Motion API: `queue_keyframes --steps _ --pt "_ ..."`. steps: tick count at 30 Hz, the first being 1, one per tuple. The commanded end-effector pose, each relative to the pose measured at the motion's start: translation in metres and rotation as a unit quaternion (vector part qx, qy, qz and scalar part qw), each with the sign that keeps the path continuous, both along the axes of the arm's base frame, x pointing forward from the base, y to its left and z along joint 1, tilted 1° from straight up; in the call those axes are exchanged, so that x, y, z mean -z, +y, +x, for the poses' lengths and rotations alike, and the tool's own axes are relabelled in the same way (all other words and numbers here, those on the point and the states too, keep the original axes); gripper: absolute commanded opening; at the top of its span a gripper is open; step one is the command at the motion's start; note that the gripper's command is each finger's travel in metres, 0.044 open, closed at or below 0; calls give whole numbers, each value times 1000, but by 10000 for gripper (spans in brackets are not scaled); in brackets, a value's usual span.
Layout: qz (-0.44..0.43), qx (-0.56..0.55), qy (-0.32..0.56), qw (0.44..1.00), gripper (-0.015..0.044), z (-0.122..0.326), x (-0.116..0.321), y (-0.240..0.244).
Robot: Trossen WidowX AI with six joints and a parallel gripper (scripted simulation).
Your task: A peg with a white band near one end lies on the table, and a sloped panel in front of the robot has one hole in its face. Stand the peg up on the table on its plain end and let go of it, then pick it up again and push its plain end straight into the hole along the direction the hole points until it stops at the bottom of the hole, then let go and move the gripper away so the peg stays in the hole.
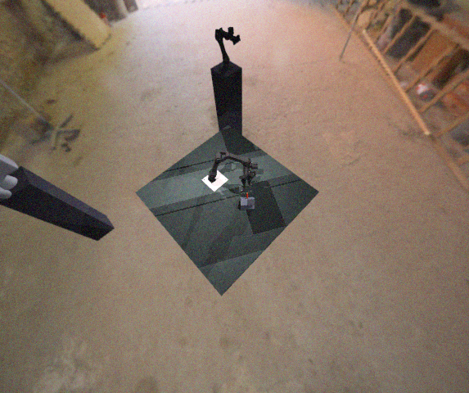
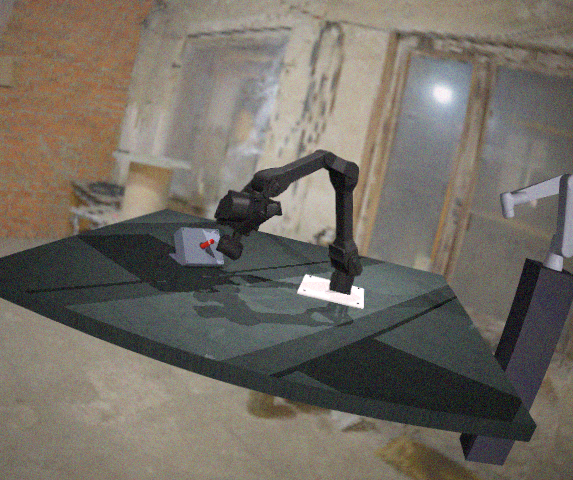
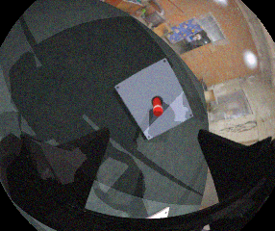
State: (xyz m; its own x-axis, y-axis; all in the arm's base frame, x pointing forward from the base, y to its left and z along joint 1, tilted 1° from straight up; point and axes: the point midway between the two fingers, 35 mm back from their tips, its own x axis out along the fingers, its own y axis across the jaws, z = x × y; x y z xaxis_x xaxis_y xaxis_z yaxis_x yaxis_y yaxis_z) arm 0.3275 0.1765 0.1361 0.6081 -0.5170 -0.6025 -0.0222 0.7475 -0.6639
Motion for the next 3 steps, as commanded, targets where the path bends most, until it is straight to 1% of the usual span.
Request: queue_keyframes --steps 1,3 --pt "2 1 -6 1000 440 -3 -5 4" --pt "2 1 -6 1000 440 -3 -6 4"
